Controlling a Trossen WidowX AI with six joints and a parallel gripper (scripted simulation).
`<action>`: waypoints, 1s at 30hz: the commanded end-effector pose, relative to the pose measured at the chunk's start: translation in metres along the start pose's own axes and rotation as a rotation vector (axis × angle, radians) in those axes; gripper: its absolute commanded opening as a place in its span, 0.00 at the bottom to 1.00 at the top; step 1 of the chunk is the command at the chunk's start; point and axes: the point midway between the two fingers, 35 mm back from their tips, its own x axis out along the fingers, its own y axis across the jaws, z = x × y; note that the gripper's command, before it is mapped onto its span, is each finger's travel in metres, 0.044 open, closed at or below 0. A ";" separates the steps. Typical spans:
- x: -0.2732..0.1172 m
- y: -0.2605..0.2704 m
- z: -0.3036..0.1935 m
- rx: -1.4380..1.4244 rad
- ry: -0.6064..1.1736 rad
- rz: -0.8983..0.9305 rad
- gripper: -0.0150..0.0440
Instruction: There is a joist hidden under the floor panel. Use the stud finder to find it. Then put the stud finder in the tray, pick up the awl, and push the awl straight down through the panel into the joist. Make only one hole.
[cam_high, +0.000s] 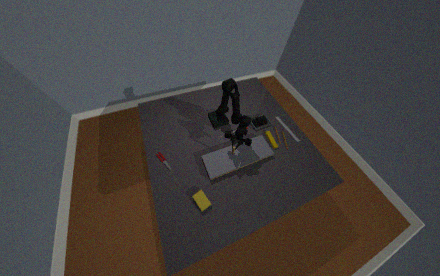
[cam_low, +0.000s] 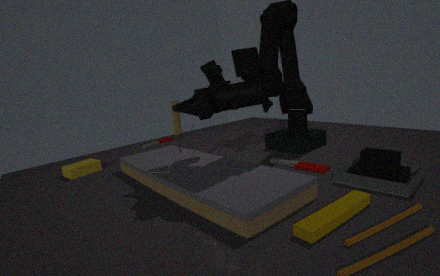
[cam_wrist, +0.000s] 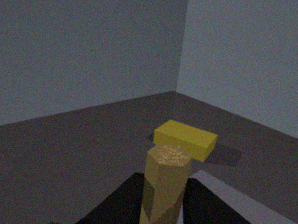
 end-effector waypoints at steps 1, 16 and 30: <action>0.001 -0.001 -0.006 -0.009 0.003 -0.006 0.25; 0.003 -0.002 -0.030 -0.009 0.003 -0.006 0.25; 0.003 -0.002 -0.037 -0.009 0.003 -0.006 0.25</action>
